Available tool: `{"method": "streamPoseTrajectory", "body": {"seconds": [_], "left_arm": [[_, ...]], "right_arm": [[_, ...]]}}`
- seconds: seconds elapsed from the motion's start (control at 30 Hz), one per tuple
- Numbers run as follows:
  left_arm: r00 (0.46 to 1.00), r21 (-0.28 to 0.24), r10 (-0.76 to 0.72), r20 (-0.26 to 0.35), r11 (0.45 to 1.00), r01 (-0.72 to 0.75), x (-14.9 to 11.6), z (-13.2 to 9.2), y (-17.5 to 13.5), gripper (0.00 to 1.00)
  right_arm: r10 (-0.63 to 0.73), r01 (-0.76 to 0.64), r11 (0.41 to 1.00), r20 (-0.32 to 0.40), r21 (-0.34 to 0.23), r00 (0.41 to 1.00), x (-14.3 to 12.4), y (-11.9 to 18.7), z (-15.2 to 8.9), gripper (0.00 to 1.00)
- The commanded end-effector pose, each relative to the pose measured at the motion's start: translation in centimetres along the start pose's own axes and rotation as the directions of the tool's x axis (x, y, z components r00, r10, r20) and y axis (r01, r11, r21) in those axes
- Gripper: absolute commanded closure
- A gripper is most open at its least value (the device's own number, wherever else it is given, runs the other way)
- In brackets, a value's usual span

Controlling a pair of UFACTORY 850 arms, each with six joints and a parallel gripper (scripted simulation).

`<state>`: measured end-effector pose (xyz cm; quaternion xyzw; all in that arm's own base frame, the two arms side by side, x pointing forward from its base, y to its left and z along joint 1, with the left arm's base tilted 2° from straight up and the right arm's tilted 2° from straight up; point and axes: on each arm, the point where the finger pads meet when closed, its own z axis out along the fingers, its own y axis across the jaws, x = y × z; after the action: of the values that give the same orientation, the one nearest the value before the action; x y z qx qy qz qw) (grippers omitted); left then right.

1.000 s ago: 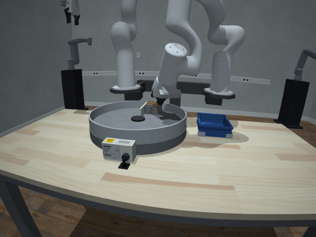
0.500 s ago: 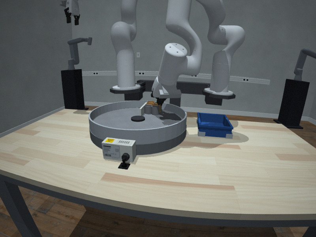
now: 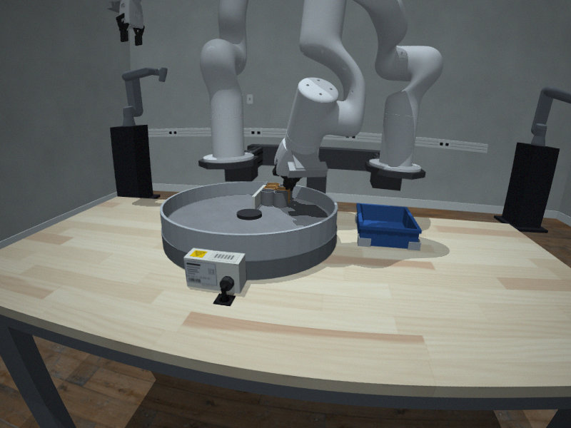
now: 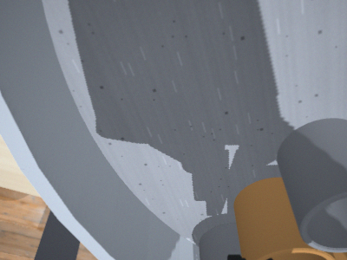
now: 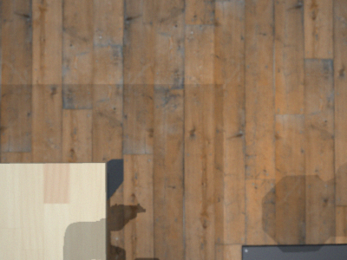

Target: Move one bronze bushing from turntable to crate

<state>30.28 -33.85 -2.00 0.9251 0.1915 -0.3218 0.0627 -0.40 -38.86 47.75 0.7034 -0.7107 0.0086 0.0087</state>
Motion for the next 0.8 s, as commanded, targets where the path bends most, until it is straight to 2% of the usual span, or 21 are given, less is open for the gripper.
{"method": "streamPoseTrajectory", "body": {"seconds": [0.0, 0.23, 0.77], "left_arm": [[1.000, -0.001, 0.001, -0.001, 1.000, -0.001, 0.0, -0.1, 0.1, 1.00], [1.000, -0.001, 0.001, -0.001, 1.000, -0.001, -0.5, -0.7, 0.1, 1.00], [1.000, -0.001, 0.001, -0.001, 1.000, -0.001, -4.2, -5.1, 0.1, 1.00]], "right_arm": [[0.000, 0.000, 1.000, -0.002, 0.000, 1.000, 0.0, 0.0, -0.1, 0.00], [0.000, 0.000, 1.000, -0.002, 0.000, 1.000, 0.0, 0.0, -0.1, 0.00], [0.000, 0.000, 1.000, -0.002, 0.000, 1.000, 0.0, 0.0, -0.1, 0.00]]}}
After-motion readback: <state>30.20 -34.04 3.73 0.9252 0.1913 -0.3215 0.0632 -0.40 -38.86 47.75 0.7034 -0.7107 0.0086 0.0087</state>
